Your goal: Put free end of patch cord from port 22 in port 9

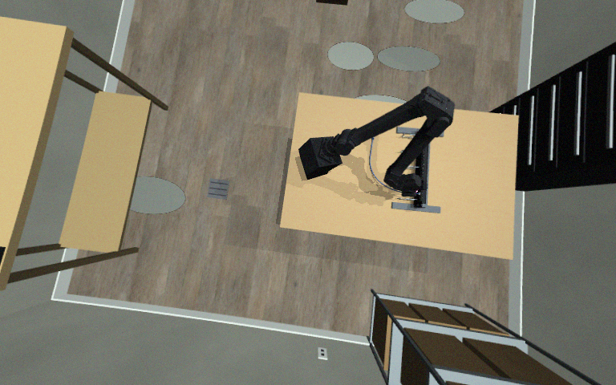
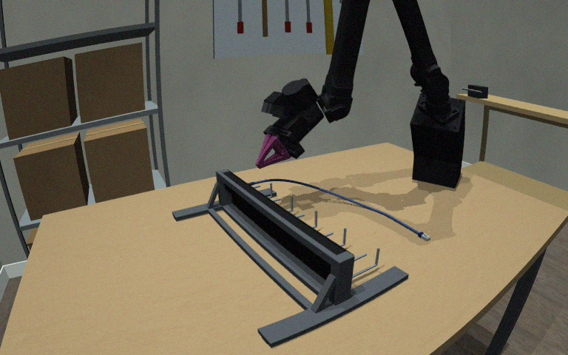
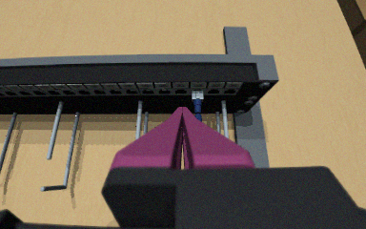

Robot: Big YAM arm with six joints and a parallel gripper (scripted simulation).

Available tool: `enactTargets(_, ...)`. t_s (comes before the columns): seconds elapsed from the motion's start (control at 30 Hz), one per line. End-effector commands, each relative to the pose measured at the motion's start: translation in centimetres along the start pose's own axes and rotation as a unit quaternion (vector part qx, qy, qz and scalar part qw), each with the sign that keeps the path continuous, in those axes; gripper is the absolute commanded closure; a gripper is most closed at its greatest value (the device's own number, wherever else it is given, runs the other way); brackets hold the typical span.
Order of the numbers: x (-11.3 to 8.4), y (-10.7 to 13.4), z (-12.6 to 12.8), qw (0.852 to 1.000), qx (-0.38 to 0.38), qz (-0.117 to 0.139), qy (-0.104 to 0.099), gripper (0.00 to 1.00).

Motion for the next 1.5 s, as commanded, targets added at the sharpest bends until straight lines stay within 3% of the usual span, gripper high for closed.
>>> enactTargets(0.0,-0.03,0.53,0.19,1.000,-0.004,0.003,-0.003,1.00)
enactTargets(1.47,-0.01,0.03,0.33,1.000,-0.008,-0.004,-0.004,1.00)
Point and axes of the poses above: the point where the finger pads meet when closed, its own x axis out along the fingers, its own z axis across the jaws, y = z × x, the point moved 1 cm from there along -x, back along the fingers, and after that the axes turned 6 degrees about x, right-handed, at the moved point
